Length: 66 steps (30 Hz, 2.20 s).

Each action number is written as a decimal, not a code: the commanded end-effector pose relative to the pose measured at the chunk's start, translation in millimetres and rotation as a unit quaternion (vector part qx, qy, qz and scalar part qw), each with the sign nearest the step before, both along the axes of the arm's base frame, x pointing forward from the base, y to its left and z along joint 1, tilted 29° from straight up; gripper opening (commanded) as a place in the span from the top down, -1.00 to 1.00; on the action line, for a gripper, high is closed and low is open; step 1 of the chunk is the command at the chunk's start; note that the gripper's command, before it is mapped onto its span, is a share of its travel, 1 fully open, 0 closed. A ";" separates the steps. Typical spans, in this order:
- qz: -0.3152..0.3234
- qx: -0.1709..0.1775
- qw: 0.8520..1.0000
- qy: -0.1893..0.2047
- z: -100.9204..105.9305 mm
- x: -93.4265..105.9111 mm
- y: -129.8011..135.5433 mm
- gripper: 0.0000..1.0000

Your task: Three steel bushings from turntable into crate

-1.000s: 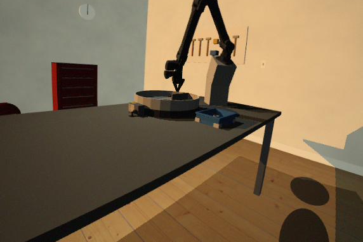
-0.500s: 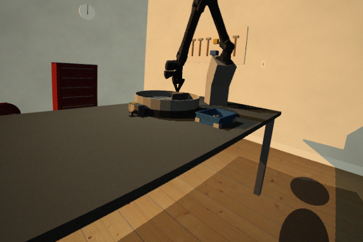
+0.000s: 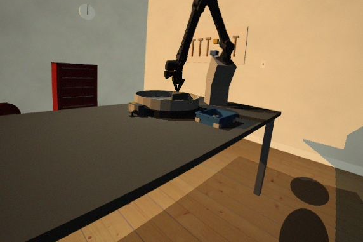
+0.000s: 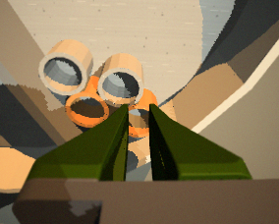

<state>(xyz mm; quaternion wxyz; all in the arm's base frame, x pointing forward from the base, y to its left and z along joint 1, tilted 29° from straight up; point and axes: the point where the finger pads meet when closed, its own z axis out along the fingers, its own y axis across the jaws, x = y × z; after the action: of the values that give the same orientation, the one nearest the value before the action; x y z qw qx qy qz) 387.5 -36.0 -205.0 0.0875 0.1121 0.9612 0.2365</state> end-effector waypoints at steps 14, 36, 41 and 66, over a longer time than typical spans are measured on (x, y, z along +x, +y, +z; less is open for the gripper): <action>-0.014 -0.005 1.000 -0.012 12.7 11.7 -12.5 0.74; -0.014 -0.005 1.000 -0.012 12.7 11.7 -12.5 0.74; -0.014 -0.005 1.000 -0.012 12.7 11.7 -12.5 0.74; -0.014 -0.005 1.000 -0.013 14.9 13.6 -14.0 0.74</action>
<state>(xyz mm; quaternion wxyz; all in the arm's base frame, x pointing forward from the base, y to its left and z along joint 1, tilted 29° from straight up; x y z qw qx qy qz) 388.5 -36.3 -203.8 0.0836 0.1131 0.9612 0.2373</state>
